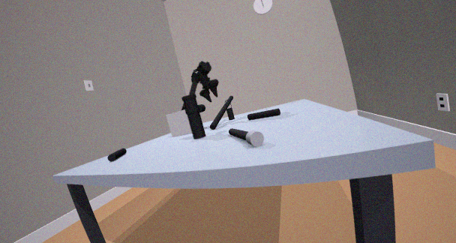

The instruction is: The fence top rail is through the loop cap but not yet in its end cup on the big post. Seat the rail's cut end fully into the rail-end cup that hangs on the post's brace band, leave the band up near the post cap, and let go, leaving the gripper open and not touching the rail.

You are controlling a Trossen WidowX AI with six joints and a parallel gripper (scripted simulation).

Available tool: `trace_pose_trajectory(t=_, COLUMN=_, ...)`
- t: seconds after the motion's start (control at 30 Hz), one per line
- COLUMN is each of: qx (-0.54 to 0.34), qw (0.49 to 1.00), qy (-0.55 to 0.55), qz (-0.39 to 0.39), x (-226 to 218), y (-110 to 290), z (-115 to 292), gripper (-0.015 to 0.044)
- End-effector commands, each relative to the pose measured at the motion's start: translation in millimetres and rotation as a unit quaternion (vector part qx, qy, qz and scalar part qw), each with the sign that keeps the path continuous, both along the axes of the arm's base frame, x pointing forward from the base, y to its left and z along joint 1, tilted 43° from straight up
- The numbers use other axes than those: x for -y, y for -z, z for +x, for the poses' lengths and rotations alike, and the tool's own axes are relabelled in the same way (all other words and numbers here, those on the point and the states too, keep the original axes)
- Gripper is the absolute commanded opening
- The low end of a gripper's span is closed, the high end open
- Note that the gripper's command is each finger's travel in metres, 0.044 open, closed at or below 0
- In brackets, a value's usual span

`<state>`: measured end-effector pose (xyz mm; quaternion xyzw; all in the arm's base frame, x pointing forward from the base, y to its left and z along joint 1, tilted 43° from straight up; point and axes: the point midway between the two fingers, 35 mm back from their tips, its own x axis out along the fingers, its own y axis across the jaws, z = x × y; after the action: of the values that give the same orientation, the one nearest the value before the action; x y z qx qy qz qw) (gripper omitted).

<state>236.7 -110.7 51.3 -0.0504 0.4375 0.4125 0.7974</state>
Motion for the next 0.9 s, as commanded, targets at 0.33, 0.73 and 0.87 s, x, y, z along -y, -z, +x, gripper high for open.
trace_pose_trajectory(t=0.33, qx=0.128, qw=0.946, qy=-0.296, qz=-0.033, x=-33.0, y=18.2, z=1.5, gripper=0.0440)
trace_pose_trajectory(t=0.73, qx=0.129, qw=0.946, qy=-0.296, qz=-0.032, x=-59.5, y=46.7, z=4.6, gripper=0.0440)
trace_pose_trajectory(t=0.87, qx=0.129, qw=0.946, qy=-0.296, qz=-0.032, x=-67.2, y=54.8, z=5.3, gripper=0.0440)
